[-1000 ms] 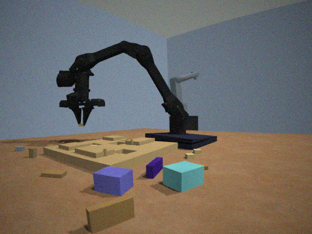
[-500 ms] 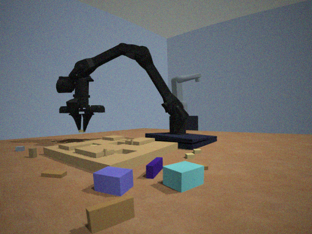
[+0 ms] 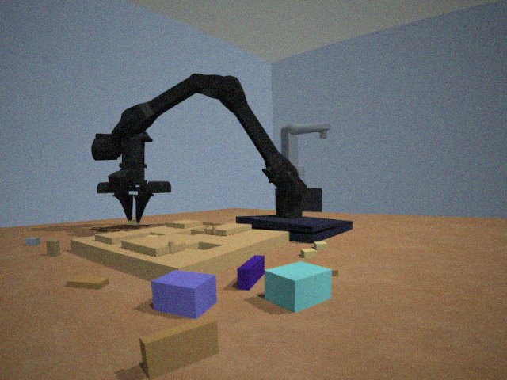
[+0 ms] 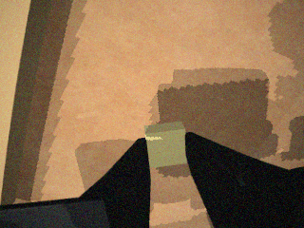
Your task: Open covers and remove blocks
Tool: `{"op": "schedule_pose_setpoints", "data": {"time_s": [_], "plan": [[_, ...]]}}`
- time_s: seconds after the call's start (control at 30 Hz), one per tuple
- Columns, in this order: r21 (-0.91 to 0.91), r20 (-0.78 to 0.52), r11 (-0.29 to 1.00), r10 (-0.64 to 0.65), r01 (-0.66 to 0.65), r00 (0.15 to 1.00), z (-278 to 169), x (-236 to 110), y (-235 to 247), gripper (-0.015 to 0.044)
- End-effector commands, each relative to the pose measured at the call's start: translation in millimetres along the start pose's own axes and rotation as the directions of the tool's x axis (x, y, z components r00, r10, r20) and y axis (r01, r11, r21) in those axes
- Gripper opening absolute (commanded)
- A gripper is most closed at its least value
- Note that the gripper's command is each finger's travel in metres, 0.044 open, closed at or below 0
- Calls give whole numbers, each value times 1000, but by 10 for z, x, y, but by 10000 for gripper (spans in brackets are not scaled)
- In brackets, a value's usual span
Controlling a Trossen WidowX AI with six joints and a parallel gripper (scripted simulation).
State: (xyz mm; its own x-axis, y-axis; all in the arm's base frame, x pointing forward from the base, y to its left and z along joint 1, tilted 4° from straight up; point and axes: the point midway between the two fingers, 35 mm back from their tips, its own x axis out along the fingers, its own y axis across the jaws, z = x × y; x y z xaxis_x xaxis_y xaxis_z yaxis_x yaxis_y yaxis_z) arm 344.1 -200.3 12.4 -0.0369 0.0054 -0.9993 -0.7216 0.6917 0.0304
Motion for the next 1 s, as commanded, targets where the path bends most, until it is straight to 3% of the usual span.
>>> {"op": "schedule_pose_setpoints", "data": {"time_s": [0.0, 0.47, 0.9, 0.97], "plan": [[-4, -6, 1000, 9, -9, 1000, -13, 86, 29, 80], [-4, -6, 1000, 9, -9, 1000, -20, 251, 55, 80], [0, -1, 1000, 4, -4, 1000, -9, 216, 36, 421], [0, -1, 1000, 4, -4, 1000, -9, 175, 32, 440]]}}
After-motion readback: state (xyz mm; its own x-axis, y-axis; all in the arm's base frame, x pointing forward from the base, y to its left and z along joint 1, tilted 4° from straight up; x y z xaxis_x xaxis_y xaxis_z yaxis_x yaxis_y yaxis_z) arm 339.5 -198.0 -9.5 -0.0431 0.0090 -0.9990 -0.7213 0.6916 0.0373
